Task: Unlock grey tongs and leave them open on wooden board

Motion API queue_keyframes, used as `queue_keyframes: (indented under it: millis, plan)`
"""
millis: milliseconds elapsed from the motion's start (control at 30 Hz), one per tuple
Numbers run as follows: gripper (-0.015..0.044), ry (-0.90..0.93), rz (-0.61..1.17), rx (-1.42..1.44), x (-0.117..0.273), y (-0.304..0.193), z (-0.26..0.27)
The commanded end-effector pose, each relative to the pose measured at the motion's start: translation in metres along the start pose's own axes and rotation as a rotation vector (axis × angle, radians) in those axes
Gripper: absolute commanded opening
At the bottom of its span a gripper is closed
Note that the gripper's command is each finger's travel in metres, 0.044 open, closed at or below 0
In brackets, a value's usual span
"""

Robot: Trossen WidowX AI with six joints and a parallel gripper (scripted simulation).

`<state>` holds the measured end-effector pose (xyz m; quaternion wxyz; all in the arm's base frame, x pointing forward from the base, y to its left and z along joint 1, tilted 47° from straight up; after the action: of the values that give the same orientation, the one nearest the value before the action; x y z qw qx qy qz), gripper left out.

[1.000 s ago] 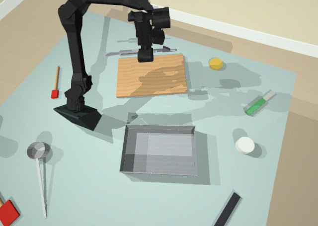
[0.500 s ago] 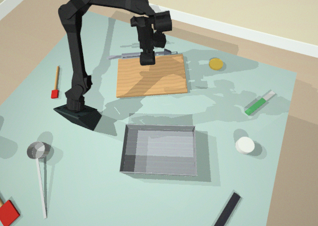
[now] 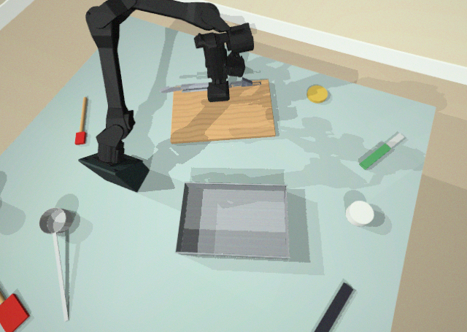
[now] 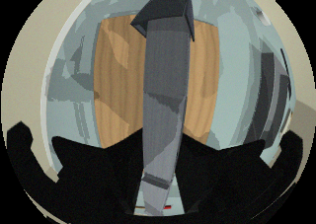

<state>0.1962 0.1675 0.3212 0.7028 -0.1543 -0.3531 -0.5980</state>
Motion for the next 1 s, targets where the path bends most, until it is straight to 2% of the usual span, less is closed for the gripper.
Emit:
queue_keyframes:
  millis: [0,967]
  plan:
    - [-0.015,-0.005,-0.003,-0.006,-0.006,0.0,-0.001]
    - [-0.015,0.006,-0.007,-0.008,-0.053,-0.003,0.001]
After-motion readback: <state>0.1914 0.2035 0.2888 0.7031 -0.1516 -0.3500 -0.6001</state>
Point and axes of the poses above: the point midway between the two fingers, 35 mm back from their tips, its own x axis back along the fingers, its own z axis across the jaws, y = z × x, the point moved 7 cm from there along x, back along the fingers, and after that the axes turned 10 degrees about -x, right-handed, at the moved point
